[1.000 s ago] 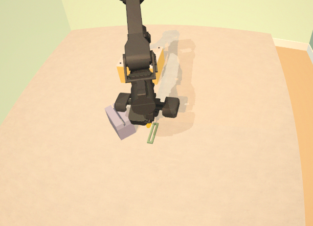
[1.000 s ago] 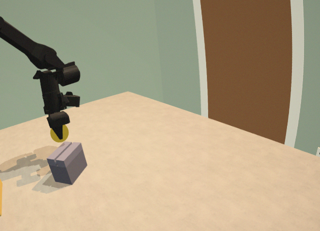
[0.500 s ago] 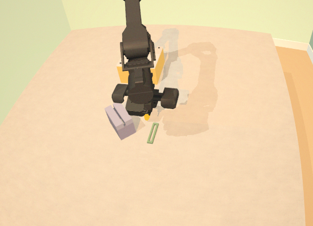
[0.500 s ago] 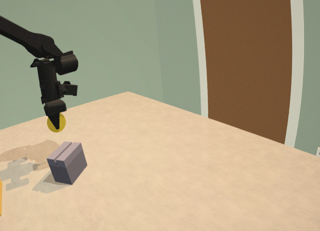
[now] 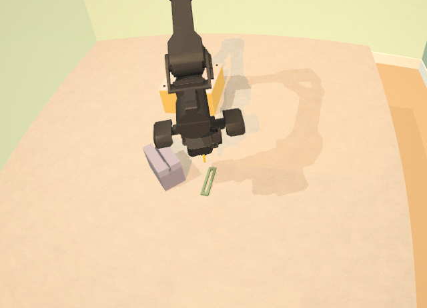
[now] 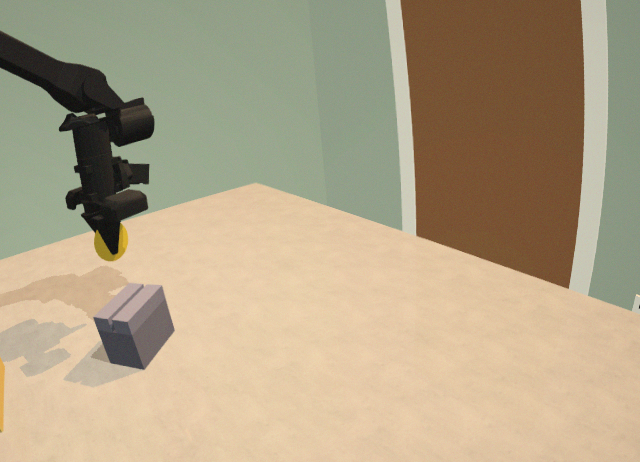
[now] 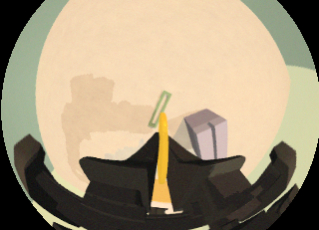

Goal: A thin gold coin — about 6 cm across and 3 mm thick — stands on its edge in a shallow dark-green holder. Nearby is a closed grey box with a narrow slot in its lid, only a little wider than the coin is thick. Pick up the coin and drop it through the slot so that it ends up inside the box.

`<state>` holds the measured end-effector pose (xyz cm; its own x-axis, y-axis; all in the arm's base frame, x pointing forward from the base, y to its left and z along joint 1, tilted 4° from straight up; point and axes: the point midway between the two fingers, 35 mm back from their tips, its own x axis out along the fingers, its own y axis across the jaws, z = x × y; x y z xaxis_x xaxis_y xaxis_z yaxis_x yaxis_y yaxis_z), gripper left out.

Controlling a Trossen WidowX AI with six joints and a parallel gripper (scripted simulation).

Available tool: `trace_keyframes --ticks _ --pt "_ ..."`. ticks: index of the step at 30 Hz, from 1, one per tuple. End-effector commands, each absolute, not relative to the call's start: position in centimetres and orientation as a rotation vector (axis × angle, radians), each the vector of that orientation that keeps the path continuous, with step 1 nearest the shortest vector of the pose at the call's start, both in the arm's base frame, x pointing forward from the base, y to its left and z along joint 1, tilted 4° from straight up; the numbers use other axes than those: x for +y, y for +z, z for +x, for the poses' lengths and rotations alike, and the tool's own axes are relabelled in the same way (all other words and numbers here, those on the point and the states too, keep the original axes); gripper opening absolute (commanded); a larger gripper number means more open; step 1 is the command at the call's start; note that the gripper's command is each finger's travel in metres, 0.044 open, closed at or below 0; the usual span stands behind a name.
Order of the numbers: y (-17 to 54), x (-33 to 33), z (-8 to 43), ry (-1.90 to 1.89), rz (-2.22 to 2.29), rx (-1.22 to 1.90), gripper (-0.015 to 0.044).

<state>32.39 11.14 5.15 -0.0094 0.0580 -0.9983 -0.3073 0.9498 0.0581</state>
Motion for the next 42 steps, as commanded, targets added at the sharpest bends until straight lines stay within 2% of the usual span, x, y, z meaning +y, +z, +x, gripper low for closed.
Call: trace_keyframes --ticks 1,10,42 --pt "5.4 11.2 32.4 0.401 -0.309 1.533 0.0" --pt "5.4 11.4 32.3 0.622 -0.531 1.475 0.0" --pt "5.1 4.7 32.2 0.621 -0.542 1.476 0.0"
